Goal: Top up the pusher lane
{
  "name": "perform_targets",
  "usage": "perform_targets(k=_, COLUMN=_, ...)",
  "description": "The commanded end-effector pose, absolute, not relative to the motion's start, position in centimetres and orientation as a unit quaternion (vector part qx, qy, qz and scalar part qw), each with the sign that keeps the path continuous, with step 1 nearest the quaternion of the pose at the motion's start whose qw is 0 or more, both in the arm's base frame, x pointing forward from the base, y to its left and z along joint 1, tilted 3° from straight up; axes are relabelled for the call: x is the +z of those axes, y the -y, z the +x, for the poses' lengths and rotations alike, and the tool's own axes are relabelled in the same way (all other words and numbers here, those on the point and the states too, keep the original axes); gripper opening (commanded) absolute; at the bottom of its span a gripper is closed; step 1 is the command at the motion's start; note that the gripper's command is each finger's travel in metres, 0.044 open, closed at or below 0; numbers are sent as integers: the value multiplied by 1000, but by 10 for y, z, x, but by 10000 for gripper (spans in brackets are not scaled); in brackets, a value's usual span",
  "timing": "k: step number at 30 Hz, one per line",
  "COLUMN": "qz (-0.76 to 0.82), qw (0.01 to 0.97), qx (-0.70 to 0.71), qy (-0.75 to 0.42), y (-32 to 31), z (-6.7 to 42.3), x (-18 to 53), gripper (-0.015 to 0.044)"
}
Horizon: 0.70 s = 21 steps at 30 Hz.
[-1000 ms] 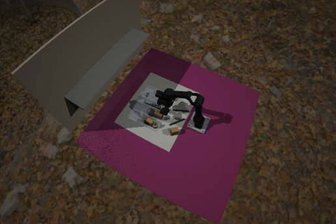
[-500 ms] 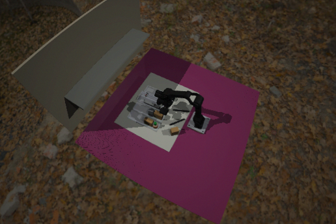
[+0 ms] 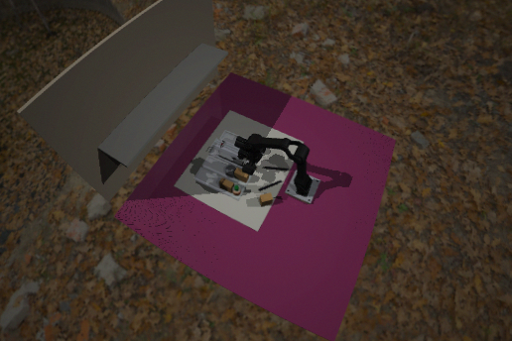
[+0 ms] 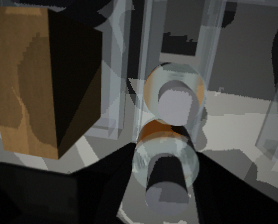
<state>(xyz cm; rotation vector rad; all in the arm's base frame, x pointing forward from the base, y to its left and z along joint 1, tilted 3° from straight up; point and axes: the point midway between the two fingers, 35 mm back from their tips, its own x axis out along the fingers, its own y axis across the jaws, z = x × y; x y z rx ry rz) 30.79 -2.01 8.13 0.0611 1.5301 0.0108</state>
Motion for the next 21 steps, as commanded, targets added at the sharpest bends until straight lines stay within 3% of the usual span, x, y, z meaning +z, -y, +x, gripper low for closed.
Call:
perform_targets(k=1, qz=27, qw=731, qx=2, qy=-682, y=21, z=318, x=84, gripper=0)
perform_targets(k=21, qz=27, qw=731, qx=2, qy=-682, y=21, z=325, x=86, gripper=0)
